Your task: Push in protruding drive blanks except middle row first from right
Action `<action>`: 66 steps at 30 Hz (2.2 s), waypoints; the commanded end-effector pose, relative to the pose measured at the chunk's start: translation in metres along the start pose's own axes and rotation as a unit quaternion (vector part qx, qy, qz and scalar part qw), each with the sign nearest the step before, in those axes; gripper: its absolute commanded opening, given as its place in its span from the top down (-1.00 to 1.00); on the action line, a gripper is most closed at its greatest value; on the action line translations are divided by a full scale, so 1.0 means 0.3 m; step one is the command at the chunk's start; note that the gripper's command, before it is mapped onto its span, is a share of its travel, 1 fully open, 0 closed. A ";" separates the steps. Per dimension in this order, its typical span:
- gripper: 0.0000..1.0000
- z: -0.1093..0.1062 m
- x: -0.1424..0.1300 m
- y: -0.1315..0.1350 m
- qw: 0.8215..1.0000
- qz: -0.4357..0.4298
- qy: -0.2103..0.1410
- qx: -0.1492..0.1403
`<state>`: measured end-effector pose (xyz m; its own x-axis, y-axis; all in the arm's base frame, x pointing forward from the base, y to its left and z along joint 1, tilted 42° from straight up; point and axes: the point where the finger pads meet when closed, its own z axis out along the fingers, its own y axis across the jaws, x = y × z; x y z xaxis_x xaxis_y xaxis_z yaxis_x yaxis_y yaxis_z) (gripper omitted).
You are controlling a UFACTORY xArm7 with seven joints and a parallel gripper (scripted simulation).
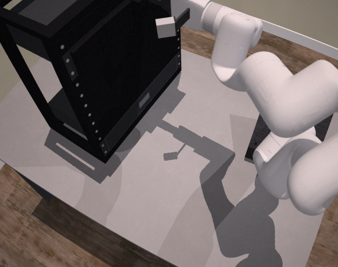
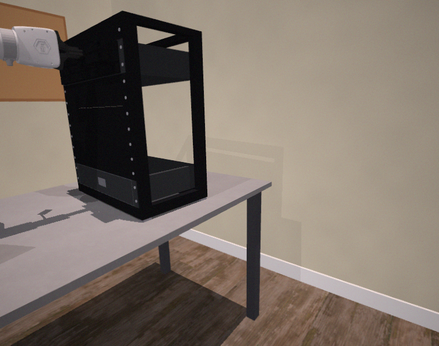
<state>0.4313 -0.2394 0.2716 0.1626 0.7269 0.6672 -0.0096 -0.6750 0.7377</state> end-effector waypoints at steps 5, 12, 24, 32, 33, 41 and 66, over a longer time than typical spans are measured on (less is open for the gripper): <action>1.00 0.015 0.000 0.007 1.000 0.000 0.000 -0.002; 1.00 0.034 -0.001 0.008 1.000 0.000 0.000 -0.002; 1.00 0.040 -0.001 0.008 1.000 0.000 0.000 -0.002; 1.00 0.044 -0.001 0.008 1.000 0.000 0.000 -0.002; 1.00 0.044 -0.001 0.008 1.000 0.000 0.000 -0.002; 1.00 0.050 -0.001 0.008 1.000 0.000 0.000 -0.002; 1.00 0.064 -0.001 0.008 1.000 0.000 0.000 -0.002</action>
<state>0.4492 -0.2436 0.2696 0.1653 0.7259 0.6676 -0.0116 -0.6754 0.7373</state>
